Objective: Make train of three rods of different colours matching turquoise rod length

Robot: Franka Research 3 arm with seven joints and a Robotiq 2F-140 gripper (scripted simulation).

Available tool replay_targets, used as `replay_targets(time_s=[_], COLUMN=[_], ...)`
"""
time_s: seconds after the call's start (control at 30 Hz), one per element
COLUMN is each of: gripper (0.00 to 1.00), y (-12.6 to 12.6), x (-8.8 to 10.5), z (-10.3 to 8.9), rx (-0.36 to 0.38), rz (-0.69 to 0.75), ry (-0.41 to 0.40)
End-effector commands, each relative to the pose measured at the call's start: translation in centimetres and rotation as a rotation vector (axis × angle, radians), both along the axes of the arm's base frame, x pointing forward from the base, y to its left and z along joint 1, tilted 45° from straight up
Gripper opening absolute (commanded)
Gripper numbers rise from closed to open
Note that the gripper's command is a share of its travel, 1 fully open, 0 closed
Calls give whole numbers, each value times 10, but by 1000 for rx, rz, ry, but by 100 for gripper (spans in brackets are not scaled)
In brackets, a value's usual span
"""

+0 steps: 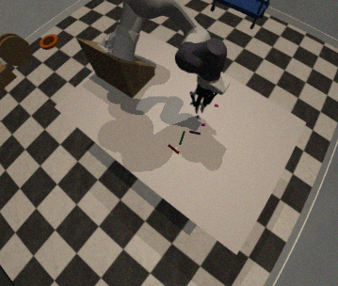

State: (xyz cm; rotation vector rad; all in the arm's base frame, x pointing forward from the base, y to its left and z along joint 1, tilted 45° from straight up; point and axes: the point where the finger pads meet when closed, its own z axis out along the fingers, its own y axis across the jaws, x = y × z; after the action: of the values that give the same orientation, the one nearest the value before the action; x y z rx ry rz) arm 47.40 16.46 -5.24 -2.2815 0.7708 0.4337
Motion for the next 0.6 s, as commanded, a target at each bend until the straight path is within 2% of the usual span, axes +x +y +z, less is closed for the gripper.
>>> replay_targets(time_s=[0.0, 0.57], gripper=[15, 15], y=[1, 12], x=[0, -1], z=[0, -11], rx=[2, 5], rz=[4, 3], ry=[-3, -3])
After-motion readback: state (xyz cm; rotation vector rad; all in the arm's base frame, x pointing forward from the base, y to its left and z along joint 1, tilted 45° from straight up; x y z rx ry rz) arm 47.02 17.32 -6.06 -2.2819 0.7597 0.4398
